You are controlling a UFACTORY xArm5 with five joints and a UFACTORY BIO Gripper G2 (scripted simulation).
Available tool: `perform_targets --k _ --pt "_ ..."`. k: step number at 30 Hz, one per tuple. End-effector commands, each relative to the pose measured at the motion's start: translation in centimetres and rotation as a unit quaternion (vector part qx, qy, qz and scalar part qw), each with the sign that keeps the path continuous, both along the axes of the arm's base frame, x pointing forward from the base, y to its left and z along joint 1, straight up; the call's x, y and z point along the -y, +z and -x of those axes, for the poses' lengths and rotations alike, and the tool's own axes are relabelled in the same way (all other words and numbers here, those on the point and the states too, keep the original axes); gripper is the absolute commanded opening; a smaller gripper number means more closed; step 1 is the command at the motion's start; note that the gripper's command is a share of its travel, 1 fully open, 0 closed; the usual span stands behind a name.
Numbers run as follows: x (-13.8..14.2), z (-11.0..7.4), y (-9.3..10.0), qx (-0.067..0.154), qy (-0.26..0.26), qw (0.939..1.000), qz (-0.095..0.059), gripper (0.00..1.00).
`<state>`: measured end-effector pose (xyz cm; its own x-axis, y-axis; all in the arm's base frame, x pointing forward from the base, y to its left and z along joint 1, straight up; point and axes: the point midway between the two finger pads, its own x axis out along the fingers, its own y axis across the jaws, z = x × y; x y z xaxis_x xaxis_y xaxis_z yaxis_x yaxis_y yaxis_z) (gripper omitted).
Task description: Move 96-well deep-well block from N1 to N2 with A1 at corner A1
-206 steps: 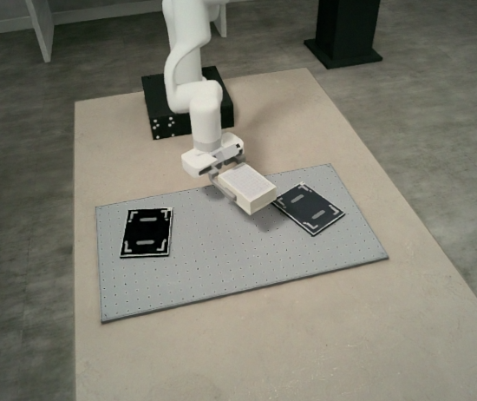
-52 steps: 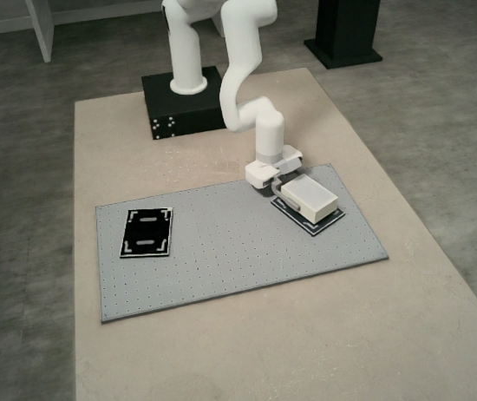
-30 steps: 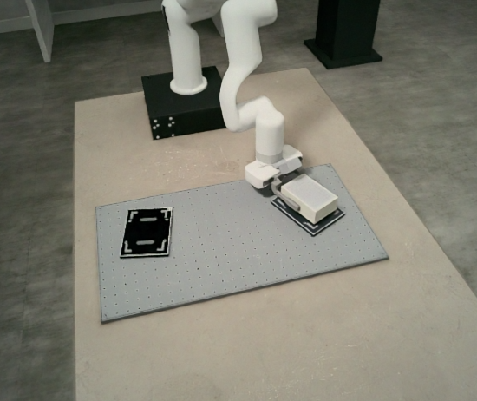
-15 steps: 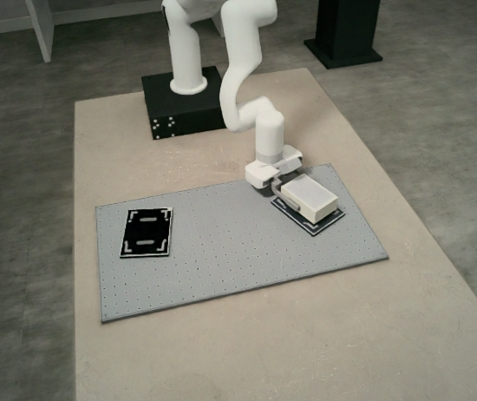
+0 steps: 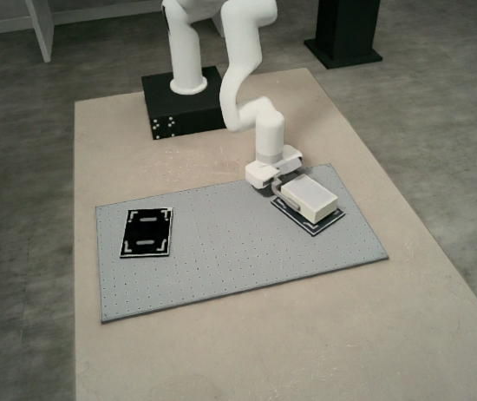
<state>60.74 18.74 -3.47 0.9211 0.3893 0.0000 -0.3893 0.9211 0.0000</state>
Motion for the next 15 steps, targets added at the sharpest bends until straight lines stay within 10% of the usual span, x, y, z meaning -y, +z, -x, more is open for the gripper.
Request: perform_targets --k 1,15 --pt "-0.03 -0.12 0.13 0.002 0.0 1.0 0.001 0.0" --pt "-0.03 -0.12 -0.07 0.002 0.0 1.0 0.001 0.0"
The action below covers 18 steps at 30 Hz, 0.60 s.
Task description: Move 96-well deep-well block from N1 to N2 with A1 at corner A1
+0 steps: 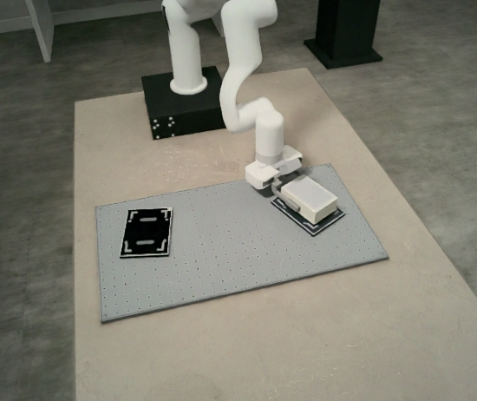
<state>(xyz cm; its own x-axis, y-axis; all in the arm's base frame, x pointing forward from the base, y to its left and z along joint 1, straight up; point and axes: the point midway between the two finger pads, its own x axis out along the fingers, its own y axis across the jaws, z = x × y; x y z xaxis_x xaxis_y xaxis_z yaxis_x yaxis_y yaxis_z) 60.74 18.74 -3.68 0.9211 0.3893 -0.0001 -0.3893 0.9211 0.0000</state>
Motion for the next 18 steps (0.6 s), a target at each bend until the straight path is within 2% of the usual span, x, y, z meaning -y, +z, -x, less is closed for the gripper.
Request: perform_targets --k 1,18 --pt "-0.04 -0.13 0.12 0.002 0.0 1.0 0.001 0.0" --pt "-0.03 -0.13 -0.13 0.002 0.0 1.0 0.001 0.0"
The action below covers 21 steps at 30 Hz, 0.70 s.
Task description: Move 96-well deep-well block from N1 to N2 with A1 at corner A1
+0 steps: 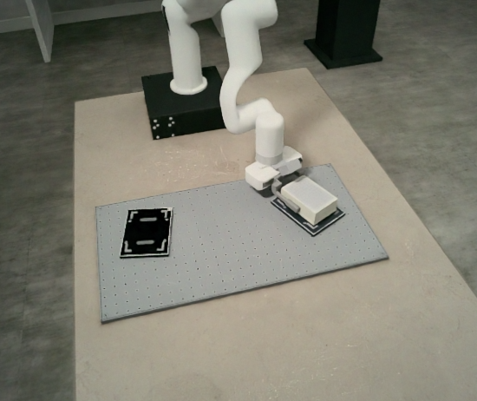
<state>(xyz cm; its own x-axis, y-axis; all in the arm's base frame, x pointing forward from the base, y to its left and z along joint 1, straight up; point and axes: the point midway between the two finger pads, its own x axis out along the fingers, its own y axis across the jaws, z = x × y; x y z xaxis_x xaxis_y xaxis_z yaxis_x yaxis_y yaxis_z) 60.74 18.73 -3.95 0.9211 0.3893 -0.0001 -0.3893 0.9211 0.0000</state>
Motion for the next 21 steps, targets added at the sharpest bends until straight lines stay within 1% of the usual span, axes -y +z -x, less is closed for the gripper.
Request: perform_targets --k 1,21 --pt "-0.04 -0.13 0.12 0.002 0.0 1.0 0.001 0.0" --pt "-0.03 -0.13 -0.18 0.002 0.0 1.0 0.001 0.0"
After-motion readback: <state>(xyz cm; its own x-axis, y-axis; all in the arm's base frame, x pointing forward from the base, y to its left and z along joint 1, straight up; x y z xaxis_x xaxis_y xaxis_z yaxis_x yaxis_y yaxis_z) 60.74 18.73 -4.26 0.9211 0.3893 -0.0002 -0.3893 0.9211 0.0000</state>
